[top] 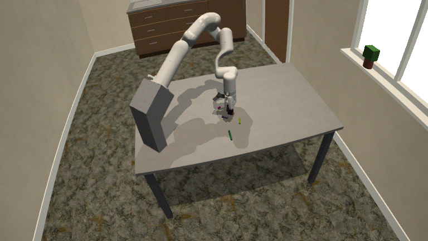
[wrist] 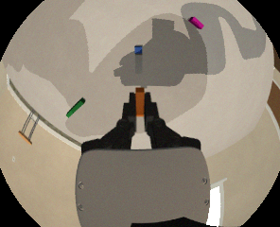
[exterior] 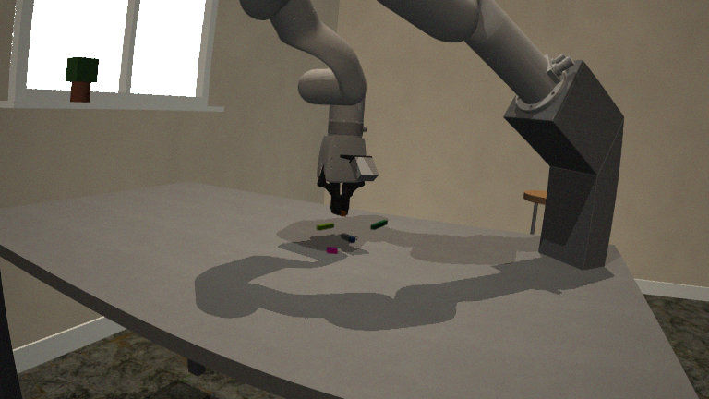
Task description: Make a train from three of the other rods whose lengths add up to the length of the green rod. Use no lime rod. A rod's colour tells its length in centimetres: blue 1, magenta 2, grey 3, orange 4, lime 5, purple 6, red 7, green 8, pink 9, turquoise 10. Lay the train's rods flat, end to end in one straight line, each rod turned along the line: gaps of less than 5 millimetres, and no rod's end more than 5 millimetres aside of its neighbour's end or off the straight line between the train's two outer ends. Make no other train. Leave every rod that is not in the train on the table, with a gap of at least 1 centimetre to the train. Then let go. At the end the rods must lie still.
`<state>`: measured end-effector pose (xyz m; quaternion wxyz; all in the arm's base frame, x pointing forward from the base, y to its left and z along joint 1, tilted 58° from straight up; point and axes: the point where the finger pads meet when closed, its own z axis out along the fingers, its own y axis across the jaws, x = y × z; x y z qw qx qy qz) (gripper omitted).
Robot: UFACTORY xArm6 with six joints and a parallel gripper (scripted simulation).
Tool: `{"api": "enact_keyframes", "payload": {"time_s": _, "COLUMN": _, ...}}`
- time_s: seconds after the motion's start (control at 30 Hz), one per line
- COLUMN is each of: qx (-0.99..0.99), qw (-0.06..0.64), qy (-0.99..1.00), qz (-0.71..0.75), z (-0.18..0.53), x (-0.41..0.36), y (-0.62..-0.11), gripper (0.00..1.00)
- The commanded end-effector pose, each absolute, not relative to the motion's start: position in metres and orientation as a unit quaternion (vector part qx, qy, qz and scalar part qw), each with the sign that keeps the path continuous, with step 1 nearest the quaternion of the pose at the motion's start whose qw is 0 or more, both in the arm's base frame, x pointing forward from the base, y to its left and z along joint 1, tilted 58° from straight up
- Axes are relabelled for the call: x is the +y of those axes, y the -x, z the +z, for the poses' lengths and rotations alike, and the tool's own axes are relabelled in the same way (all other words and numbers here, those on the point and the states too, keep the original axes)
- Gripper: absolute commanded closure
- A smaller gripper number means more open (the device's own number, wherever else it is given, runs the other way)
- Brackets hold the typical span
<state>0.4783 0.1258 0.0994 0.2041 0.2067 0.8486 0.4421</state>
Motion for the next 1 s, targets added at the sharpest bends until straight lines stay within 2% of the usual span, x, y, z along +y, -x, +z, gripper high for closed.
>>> {"api": "enact_keyframes", "payload": {"time_s": 0.0, "qx": 0.848, "qw": 0.206, "qy": -0.207, "qz": 0.442, "z": 0.089, "x": 0.138, "y": -0.49, "gripper": 0.96}}
{"api": "enact_keyframes", "payload": {"time_s": 0.97, "qx": 0.848, "qw": 0.206, "qy": -0.207, "qz": 0.442, "z": 0.081, "x": 0.148, "y": -0.498, "gripper": 0.96}}
